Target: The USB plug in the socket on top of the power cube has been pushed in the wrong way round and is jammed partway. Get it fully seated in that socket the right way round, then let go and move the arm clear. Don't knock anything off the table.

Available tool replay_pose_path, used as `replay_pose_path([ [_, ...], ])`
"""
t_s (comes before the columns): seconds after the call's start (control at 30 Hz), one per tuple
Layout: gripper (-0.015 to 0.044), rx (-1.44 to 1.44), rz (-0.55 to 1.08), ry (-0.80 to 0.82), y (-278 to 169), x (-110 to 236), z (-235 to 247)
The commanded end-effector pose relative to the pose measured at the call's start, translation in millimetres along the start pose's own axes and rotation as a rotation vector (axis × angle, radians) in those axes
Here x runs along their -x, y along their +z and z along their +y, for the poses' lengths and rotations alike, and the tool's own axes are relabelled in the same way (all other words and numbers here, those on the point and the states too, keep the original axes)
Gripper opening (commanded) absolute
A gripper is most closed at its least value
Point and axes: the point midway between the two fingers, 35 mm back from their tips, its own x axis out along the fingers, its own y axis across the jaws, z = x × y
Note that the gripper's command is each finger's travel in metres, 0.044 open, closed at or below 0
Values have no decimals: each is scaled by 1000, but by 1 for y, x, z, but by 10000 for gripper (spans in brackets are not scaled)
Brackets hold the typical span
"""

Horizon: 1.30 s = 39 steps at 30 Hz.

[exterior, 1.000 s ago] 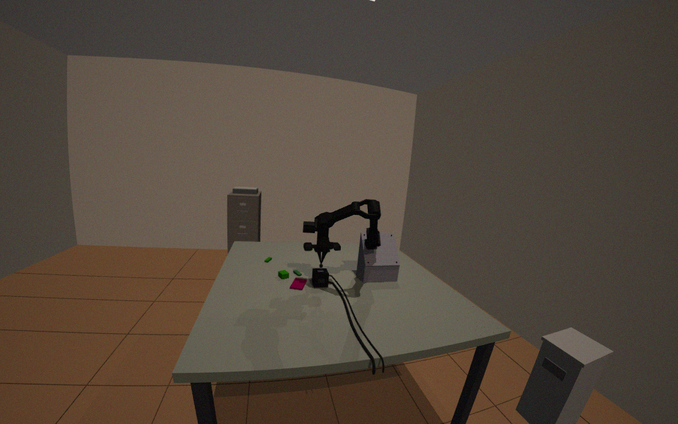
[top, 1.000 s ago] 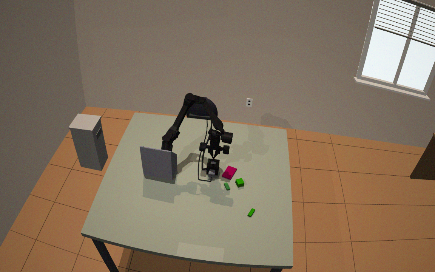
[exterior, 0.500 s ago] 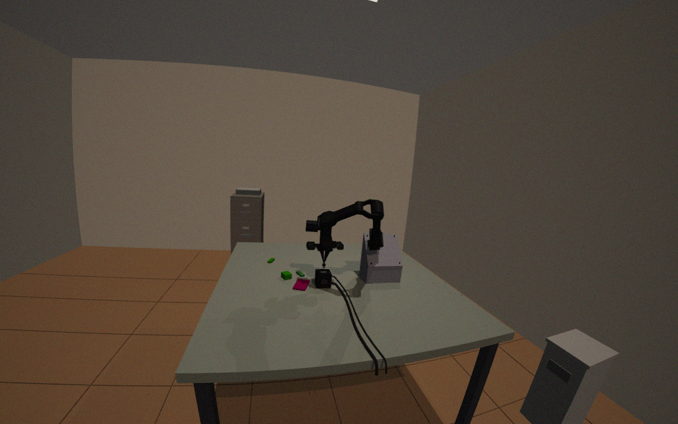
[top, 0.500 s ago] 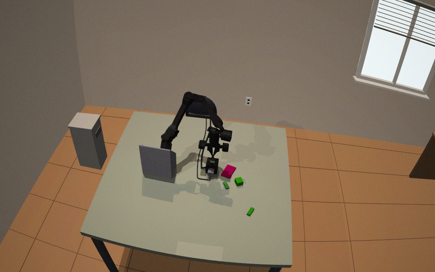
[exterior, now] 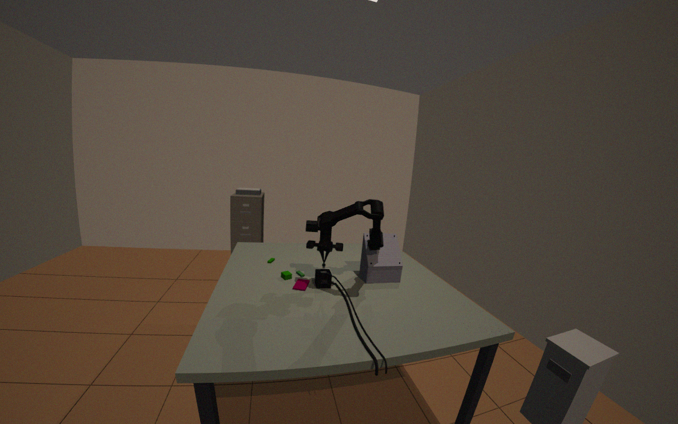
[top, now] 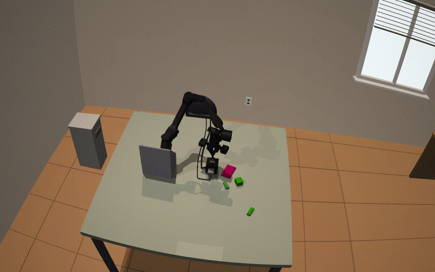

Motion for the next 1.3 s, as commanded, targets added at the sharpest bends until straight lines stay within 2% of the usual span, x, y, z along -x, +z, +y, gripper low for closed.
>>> replay_pose_path([
  [0.0,0,-93,0,-1,0,0,0],
  [1.27,0,-1088,0,-1,0,0,0],
])
